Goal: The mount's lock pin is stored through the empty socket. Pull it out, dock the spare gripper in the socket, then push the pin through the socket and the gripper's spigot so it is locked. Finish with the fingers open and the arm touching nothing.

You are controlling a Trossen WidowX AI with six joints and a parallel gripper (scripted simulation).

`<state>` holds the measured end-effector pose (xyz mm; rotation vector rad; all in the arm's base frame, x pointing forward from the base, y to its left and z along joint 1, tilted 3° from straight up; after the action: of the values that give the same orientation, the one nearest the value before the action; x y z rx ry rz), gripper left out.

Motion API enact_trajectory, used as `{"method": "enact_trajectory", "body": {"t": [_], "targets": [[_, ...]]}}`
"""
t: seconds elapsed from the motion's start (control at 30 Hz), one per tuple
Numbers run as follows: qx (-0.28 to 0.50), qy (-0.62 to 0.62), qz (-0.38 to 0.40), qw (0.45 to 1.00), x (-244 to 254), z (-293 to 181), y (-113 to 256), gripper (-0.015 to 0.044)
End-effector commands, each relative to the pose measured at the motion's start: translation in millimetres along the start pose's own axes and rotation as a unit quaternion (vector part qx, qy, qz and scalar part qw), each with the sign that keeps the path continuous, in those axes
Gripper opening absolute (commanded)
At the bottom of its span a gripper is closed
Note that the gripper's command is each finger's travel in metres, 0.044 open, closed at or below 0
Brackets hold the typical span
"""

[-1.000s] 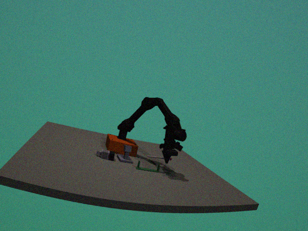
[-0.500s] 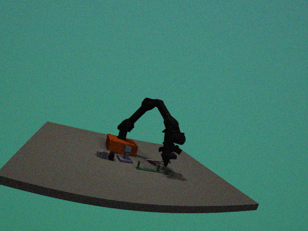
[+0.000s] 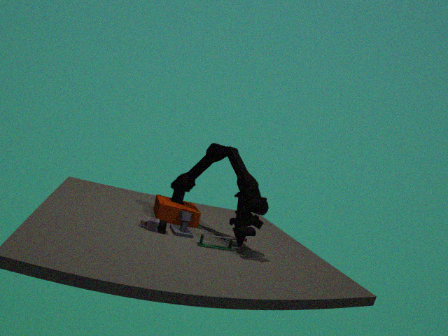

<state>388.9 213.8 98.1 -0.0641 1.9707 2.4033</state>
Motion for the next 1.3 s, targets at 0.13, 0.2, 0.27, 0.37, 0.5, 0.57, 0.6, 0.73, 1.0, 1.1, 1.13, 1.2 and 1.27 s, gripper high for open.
{"method": "enact_trajectory", "body": {"t": [0.13, 0.2, 0.27, 0.37, 0.5, 0.57, 0.6, 0.73, 1.0, 1.1, 1.13, 1.2, 1.27], "targets": [[0.0, -0.002, 0.0, 1.0, 0.2, -0.2, -1.7, 0.0], [0.0, -0.002, 0.0, 1.0, 0.2, -0.2, -1.7, 0.0], [0.0, -0.002, 0.0, 1.0, 0.2, -0.2, -1.7, 0.0], [0.0, -0.002, 0.0, 1.0, 0.2, -0.2, -1.7, 0.0], [0.0, -0.002, 0.0, 1.0, 0.2, -0.2, -1.7, 0.0], [0.0, -0.002, 0.0, 1.0, 0.2, -0.2, -1.7, 0.0], [0.0, 0.0, 0.0, 1.0, 0.3, -0.3, -1.2, 0.0026], [0.0, 0.0, 0.0, 1.0, 0.3, -0.3, -1.2, 0.0131], [0.0, 0.0, 0.0, 1.0, 0.2, 0.1, 1.5, 0.02], [0.0, 0.0, 0.001, 1.0, 0.1, 1.5, 11.9, 0.02], [0.0, 0.0, 0.001, 1.0, 0.1, 1.7, 13.4, 0.02], [0.001, -0.001, 0.002, 1.0, 0.2, 2.2, 18.4, 0.02], [0.001, -0.001, 0.002, 1.0, 0.0, 3.0, 23.6, 0.02]]}}
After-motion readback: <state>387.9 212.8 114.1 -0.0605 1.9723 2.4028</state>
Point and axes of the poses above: the point midway between the two fingers, 35 mm back from their tips, its own y axis back along the fingers, its own x axis across the jaws, z = x × y, the point moved 10 cm from there along y, back along the fingers, and after that the axes turned 1 degree about y, right-handed, at the moved point
